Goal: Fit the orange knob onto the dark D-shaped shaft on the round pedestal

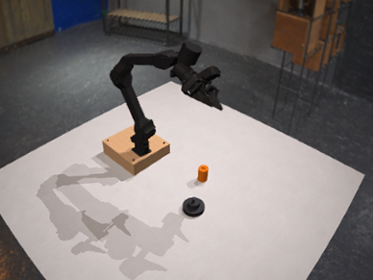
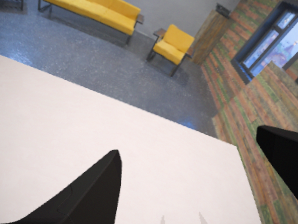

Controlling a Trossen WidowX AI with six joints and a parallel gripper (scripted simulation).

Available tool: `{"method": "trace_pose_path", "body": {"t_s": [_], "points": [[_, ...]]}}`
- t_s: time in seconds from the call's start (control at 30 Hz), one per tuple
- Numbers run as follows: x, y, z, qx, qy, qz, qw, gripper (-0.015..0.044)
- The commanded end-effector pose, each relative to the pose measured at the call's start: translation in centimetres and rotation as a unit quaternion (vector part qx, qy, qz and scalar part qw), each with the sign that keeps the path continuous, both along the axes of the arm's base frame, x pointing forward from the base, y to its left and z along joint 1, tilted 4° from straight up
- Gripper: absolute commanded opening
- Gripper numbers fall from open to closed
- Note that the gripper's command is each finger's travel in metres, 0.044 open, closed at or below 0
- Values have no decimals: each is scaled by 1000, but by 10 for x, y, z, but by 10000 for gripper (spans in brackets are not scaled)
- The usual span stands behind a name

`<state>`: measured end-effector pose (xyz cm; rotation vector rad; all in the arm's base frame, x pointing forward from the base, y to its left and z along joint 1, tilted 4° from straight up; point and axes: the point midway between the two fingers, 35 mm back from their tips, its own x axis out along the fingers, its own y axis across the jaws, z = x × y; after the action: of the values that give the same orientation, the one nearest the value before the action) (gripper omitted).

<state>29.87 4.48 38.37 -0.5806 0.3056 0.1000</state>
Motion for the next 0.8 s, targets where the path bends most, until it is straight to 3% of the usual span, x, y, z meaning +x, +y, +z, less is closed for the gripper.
{"method": "trace_pose_path", "body": {"t_s": [0.0, 0.1, 0.33, 0.6, 0.77], "points": [[0, 0, 0, 0, 0, 0, 1000, 426], [7, 9, -23, 25, 45, 4, 999, 440], [14, 47, -133, 126, 265, -24, 956, 440], [-31, 76, -247, 192, 513, -167, 820, 440], [-45, 78, -263, 194, 549, -204, 787, 440]]}}
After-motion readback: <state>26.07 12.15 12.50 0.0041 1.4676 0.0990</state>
